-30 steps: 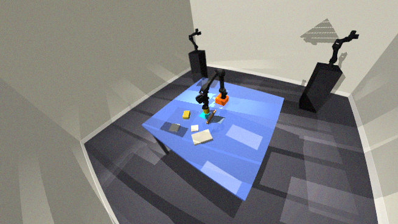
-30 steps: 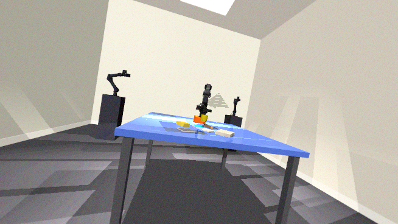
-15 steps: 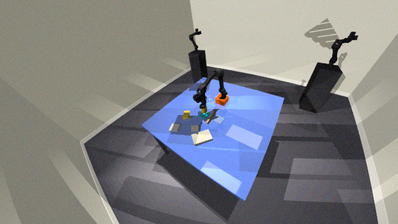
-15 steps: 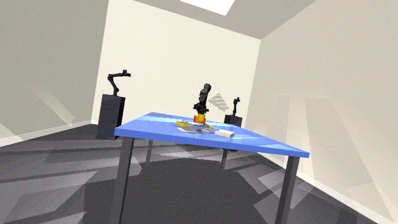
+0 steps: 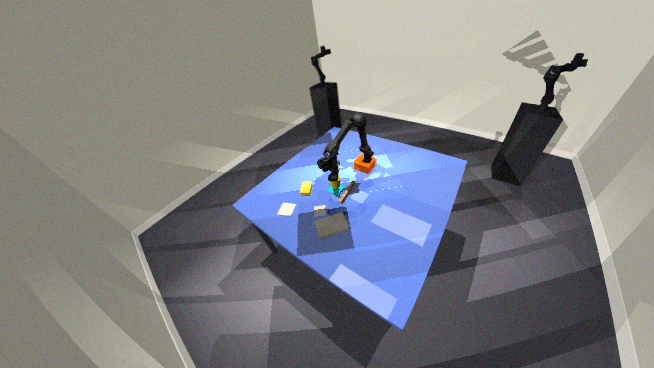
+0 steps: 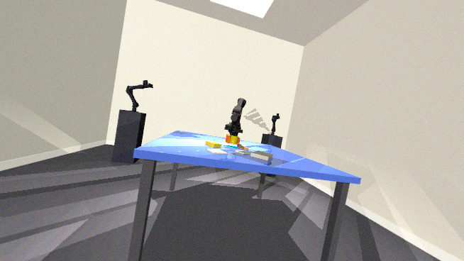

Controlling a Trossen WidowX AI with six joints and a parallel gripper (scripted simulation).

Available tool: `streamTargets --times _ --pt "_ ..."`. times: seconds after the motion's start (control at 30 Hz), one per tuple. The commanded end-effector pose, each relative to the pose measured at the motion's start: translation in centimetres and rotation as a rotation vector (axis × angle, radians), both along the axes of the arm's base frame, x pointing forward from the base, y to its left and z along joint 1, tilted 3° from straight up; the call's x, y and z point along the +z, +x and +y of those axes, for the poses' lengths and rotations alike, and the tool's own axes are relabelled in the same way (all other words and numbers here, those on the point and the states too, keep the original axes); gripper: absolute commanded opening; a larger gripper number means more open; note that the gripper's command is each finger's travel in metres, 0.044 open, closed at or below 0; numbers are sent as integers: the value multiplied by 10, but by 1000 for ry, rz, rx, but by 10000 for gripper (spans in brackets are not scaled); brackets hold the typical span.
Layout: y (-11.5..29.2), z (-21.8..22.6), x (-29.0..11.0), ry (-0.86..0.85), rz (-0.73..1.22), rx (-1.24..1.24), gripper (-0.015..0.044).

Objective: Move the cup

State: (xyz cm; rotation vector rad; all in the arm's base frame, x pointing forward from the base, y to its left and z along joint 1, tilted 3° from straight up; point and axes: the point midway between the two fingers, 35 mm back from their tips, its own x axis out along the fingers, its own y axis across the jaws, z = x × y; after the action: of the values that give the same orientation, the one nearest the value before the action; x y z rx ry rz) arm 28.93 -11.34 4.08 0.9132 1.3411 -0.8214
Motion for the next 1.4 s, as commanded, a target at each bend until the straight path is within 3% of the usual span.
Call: streamTargets --times 0.0,0.73,0.93,1.37 --pt "0 1 -7 6 0 6 0" --pt "0 0 -20 1 2 0 0" --pt "0 0 -20 1 2 0 147" --pt "0 -1 -7 2 1 1 147"
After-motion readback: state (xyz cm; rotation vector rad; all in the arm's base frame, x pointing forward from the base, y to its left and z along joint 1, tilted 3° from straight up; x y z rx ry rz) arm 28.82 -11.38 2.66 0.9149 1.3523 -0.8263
